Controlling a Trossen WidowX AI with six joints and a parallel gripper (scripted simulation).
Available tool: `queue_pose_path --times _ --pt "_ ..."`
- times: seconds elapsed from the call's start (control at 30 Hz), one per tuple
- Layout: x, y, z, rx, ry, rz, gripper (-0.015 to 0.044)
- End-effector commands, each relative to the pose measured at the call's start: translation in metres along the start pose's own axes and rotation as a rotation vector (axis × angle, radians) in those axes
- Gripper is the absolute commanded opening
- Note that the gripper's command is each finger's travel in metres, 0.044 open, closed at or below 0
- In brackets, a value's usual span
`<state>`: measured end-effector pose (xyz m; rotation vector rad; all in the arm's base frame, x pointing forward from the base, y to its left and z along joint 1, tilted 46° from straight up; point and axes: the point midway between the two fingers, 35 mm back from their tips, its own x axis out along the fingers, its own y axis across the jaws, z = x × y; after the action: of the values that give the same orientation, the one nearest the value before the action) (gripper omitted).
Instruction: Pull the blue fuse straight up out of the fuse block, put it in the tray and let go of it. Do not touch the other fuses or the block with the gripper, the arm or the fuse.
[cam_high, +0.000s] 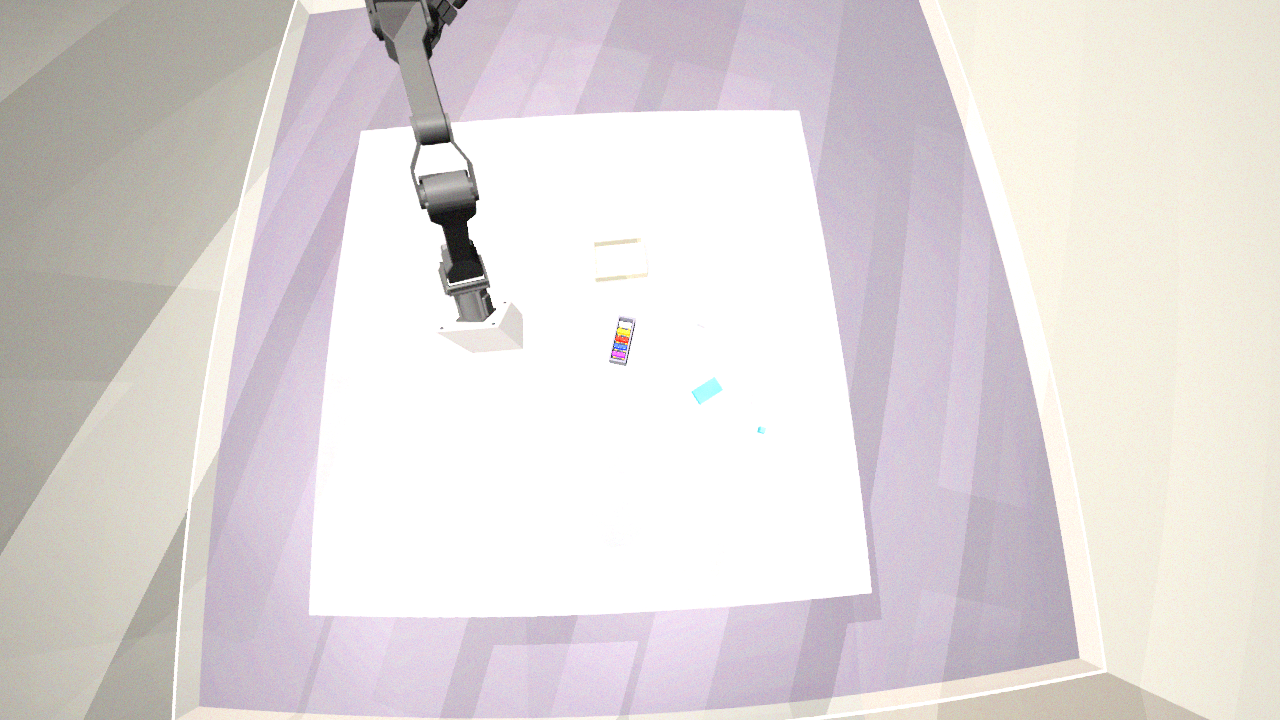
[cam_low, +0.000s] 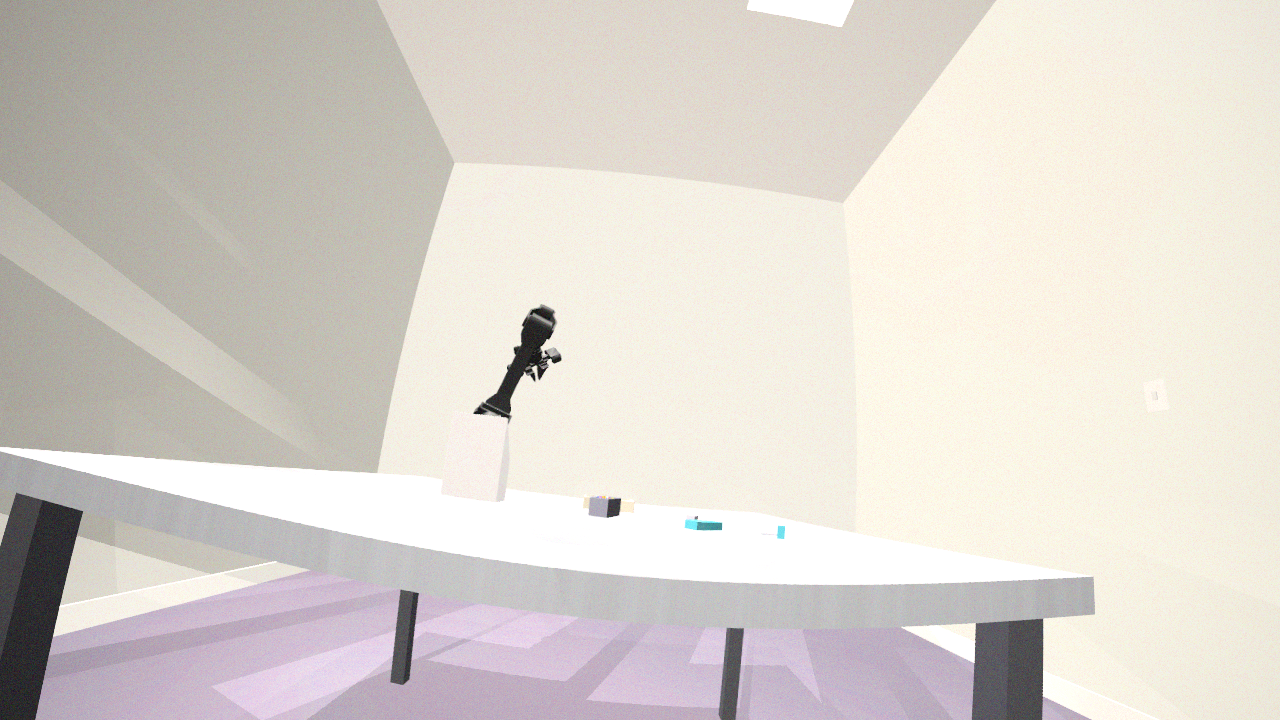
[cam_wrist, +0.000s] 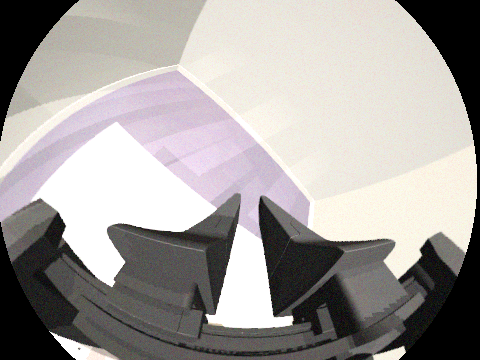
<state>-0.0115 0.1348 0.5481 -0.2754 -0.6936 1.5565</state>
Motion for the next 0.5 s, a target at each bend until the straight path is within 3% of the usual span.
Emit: queue_pose_path --times 0.0,0.23,0.47 --pt "0.05 0.031 -0.032 -0.056 0.174 0.029 0.0068" --pt "0.112 0.049 -0.116 -0.054 0.456 0.056 0.0068" --pt "0.138 0.041 -0.22 0.048 0.725 0.049 0.0068"
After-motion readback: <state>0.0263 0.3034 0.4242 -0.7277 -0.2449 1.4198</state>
